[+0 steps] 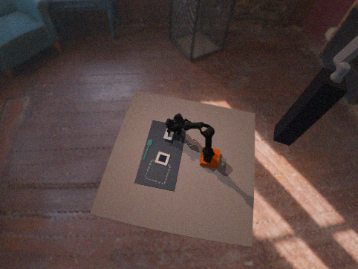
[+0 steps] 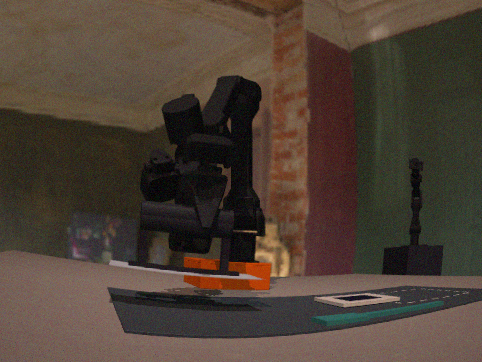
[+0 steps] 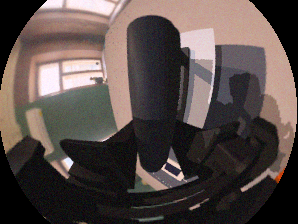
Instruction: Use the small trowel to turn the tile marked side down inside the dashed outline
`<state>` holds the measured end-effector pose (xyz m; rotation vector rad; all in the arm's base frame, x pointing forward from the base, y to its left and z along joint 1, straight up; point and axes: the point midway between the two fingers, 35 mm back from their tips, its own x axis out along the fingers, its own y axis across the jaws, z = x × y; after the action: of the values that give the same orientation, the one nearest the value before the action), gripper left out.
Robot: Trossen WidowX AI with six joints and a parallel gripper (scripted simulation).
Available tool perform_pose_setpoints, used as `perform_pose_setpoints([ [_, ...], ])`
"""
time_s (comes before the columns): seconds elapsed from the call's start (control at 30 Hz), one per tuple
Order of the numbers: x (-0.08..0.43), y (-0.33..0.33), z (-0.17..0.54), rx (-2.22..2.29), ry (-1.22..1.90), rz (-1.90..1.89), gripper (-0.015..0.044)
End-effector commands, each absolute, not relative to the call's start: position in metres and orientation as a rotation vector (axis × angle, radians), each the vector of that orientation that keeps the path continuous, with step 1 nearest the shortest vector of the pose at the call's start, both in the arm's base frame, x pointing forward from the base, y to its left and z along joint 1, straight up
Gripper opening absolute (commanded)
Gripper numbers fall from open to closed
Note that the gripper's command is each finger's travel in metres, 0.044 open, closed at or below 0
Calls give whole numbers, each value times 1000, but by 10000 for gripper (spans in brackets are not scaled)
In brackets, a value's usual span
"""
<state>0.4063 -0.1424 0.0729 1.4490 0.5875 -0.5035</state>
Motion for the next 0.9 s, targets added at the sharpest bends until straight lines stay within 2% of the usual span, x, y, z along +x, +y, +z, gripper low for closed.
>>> perform_pose_setpoints([
  [0.0, 406, -123, 77, 1434, 569, -500, 0],
  [0.57, 379, -42, 69, 1394, 527, -511, 0],
  [0.87, 379, -35, 61, 1392, 522, -510, 0],
])
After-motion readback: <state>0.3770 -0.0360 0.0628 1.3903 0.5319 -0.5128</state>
